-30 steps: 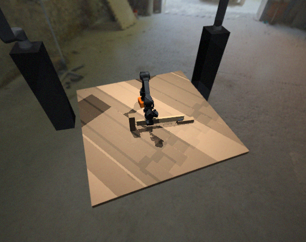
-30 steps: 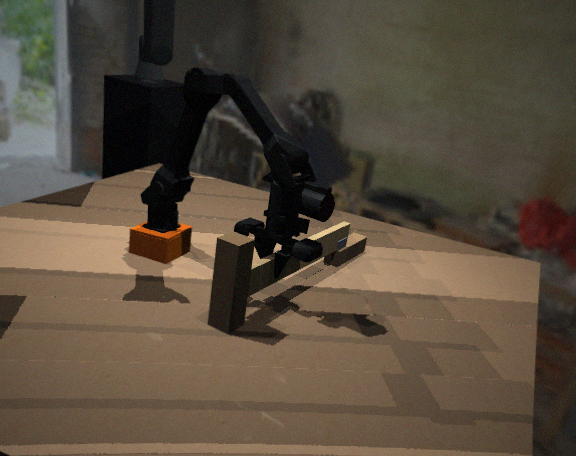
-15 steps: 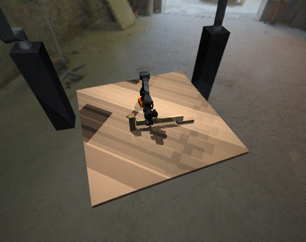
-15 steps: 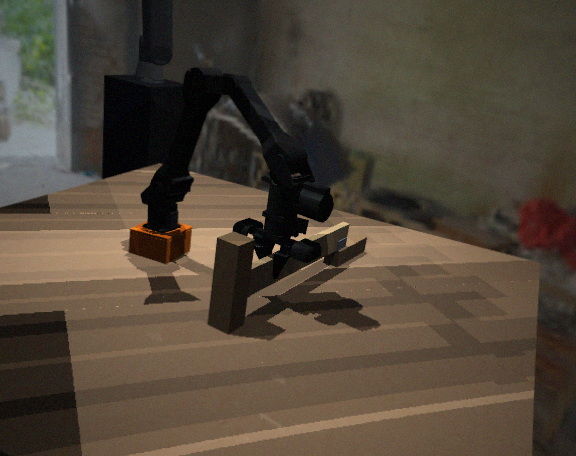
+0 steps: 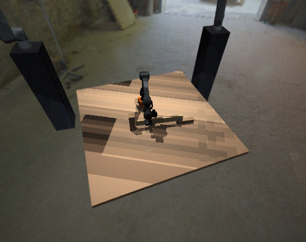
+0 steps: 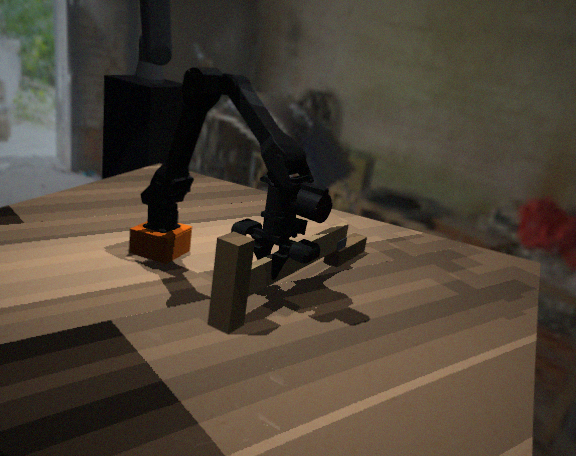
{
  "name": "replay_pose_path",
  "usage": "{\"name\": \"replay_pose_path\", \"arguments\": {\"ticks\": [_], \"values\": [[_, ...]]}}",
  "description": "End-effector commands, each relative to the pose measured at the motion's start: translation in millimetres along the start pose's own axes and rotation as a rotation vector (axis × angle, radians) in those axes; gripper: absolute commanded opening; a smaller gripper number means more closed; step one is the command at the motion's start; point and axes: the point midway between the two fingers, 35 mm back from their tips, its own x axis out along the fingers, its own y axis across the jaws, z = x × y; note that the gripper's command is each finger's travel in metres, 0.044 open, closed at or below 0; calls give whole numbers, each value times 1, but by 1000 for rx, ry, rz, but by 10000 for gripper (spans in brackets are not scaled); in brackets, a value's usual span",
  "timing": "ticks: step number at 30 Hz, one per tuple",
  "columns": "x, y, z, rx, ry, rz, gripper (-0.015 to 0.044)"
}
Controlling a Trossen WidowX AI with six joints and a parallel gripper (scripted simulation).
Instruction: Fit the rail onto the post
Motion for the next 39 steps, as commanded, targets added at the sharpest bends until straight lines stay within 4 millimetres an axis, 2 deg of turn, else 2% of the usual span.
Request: {"name": "replay_pose_path", "arguments": {"ticks": [1,21,37,39], "values": [[0,0,-2,-3,0,-2,0],[0,-1,-8,-3,0,-2,0],[0,0,-6,-1,0,-1,420],[0,0,-6,-1,0,-1,440]]}}
